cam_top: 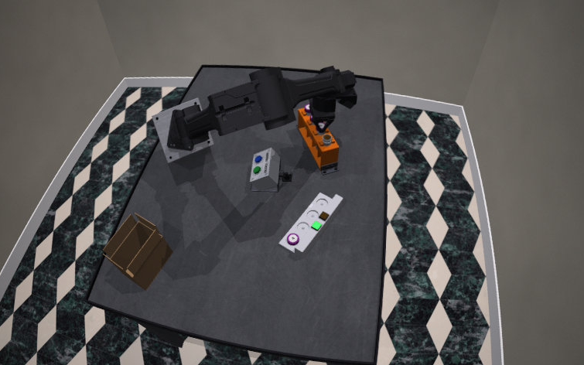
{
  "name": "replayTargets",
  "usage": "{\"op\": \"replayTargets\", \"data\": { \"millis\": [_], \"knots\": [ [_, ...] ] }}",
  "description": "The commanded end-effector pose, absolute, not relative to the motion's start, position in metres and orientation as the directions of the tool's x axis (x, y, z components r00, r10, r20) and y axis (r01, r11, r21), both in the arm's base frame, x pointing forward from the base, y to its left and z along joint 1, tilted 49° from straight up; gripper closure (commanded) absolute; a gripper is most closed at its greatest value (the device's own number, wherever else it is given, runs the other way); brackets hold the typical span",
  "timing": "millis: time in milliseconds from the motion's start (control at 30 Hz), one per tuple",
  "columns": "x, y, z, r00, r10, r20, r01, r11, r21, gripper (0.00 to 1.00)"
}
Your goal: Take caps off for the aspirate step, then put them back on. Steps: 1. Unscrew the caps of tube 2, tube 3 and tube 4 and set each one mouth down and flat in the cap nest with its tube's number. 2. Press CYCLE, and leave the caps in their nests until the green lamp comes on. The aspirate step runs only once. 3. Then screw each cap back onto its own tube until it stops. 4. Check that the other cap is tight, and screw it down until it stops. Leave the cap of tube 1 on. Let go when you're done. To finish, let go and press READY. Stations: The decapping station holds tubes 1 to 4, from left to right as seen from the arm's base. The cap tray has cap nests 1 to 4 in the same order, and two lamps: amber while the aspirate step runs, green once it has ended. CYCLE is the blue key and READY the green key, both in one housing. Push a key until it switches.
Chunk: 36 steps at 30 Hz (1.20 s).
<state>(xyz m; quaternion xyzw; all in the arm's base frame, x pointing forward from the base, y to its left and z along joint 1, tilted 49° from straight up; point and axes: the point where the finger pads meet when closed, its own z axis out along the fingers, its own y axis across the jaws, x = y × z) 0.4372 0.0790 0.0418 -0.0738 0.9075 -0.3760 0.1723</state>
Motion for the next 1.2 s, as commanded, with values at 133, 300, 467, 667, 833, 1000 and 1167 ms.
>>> {"op": "replayTargets", "data": {
  "millis": [133,300,467,667,833,1000,1167],
  "knots": [
    [0.4437,0.0838,0.0466,-0.920,-0.192,-0.342,0.096,0.735,-0.671,1.00],
    [0.4437,0.0838,0.0466,-0.920,-0.192,-0.342,0.096,0.735,-0.671,0.51],
    [0.4437,0.0838,0.0466,-0.920,-0.192,-0.342,0.096,0.735,-0.671,0.51],
    [0.4463,0.0861,0.0468,-0.926,-0.287,-0.244,-0.030,0.702,-0.712,0.51],
    [0.4457,0.0854,0.0455,-0.902,-0.419,-0.106,-0.208,0.634,-0.745,0.51],
    [0.4461,0.0865,0.0460,-0.869,-0.493,-0.025,-0.309,0.582,-0.752,0.51],
    [0.4466,0.0861,0.0459,-0.791,-0.598,0.124,-0.475,0.474,-0.742,0.51]
  ]
}}
